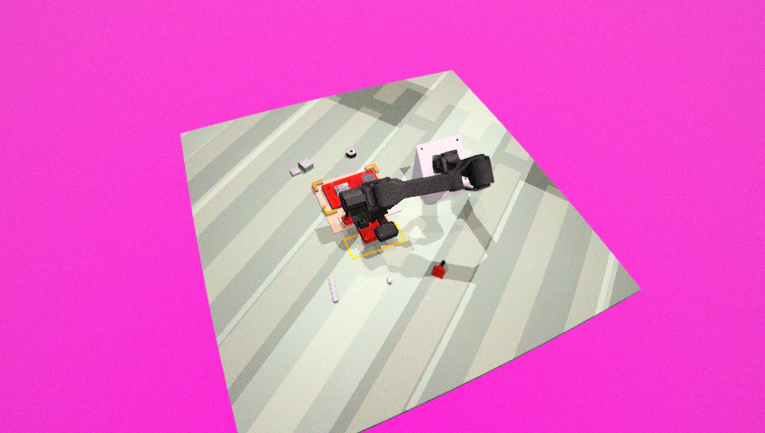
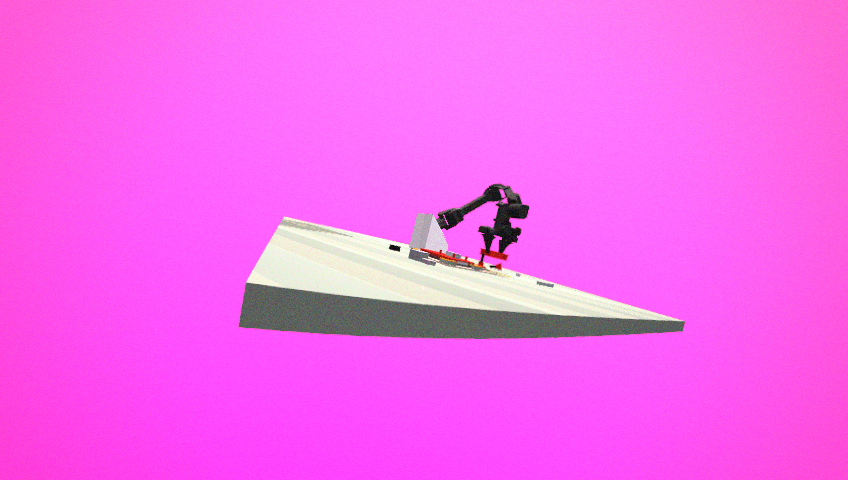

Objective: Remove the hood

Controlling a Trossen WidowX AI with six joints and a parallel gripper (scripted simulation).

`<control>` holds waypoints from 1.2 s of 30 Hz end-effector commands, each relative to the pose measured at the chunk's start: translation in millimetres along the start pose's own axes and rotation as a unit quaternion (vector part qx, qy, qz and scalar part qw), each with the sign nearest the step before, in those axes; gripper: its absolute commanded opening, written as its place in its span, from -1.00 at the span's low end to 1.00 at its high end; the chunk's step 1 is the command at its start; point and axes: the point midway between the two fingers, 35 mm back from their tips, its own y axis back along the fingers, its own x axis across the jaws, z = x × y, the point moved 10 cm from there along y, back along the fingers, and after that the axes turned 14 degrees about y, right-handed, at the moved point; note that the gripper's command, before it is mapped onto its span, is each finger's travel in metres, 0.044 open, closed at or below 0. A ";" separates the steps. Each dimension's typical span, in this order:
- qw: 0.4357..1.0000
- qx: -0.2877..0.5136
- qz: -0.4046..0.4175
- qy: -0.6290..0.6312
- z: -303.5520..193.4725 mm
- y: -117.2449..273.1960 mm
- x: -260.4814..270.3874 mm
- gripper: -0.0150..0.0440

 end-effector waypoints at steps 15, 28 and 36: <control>1.000 0.000 0.004 -0.003 -1.2 -17.8 0.5 -0.49; 1.000 -0.001 0.005 -0.003 -2.2 -29.4 1.5 -0.49; 1.000 -0.001 0.006 -0.003 -3.0 -35.9 2.1 -0.49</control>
